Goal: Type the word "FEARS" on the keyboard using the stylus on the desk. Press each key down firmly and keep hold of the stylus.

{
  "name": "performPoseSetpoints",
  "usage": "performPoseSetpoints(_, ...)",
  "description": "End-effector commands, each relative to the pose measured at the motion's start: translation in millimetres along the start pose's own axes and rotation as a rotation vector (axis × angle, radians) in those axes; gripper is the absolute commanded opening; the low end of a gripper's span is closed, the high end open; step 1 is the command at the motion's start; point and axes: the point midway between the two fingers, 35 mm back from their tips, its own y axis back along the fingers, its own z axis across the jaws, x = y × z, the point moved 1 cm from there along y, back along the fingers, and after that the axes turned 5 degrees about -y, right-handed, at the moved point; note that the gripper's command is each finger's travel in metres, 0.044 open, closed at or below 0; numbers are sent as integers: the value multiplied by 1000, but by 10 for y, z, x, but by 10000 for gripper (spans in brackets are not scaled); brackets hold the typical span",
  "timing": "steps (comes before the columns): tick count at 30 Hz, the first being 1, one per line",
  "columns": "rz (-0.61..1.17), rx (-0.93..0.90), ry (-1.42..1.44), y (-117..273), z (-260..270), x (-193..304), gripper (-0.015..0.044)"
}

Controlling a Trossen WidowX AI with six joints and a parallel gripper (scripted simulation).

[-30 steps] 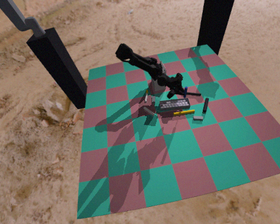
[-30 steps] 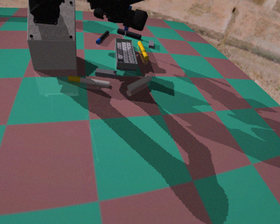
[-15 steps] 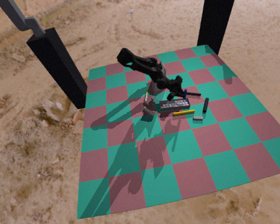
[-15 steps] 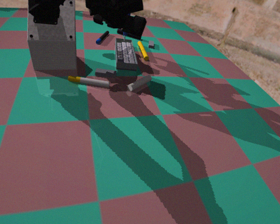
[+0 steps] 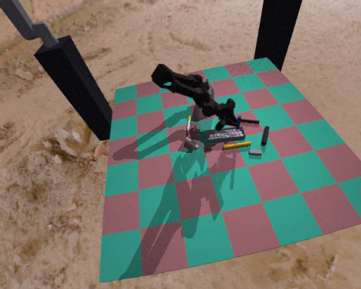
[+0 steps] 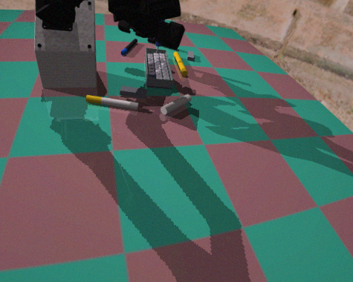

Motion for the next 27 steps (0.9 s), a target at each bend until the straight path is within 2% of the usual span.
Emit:
performPoseSetpoints(1, -3, -2, 2, -16, -1, 21, 81)
performPoseSetpoints(27, -2, -2, 2, -69, -7, 115, 81)
